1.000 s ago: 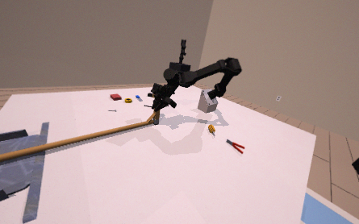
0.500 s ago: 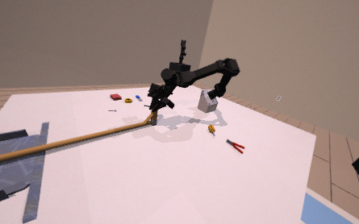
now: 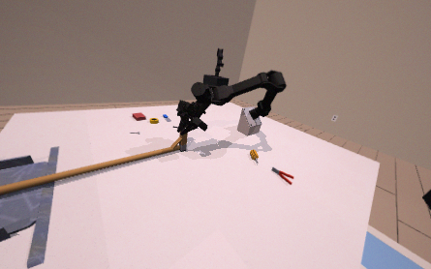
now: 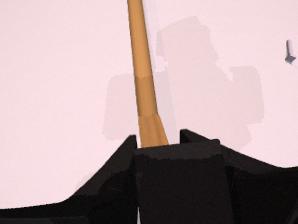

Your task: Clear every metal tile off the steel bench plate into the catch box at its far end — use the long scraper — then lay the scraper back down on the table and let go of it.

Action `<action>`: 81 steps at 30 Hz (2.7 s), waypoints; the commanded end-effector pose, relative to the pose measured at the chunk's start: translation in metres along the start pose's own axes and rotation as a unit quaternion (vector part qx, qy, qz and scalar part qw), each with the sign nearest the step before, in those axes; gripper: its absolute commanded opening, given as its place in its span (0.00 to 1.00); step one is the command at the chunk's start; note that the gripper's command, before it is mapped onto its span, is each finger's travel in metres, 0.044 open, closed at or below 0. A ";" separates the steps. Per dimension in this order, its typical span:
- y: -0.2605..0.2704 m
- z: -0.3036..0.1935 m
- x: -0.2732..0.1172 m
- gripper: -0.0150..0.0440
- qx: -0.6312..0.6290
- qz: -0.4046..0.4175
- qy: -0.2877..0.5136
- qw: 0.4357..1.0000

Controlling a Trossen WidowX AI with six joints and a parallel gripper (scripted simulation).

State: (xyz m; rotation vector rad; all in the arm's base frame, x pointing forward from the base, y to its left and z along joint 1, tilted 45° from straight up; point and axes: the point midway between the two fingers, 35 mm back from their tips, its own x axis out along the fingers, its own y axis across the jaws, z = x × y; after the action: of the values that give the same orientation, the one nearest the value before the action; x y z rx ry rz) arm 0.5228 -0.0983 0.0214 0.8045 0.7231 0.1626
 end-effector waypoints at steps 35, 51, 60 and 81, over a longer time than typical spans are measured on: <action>-0.001 -0.012 -0.015 0.25 0.000 -0.001 -0.002 1.000; -0.002 -0.021 -0.025 0.25 0.000 -0.001 -0.003 1.000; -0.003 -0.026 -0.031 0.25 0.000 -0.001 -0.003 1.000; -0.003 -0.039 -0.044 0.25 0.000 -0.002 -0.003 1.000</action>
State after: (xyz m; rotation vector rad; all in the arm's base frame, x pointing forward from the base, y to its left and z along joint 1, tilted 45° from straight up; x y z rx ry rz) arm 0.4689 -0.0934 0.0232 0.8058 0.7228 0.1576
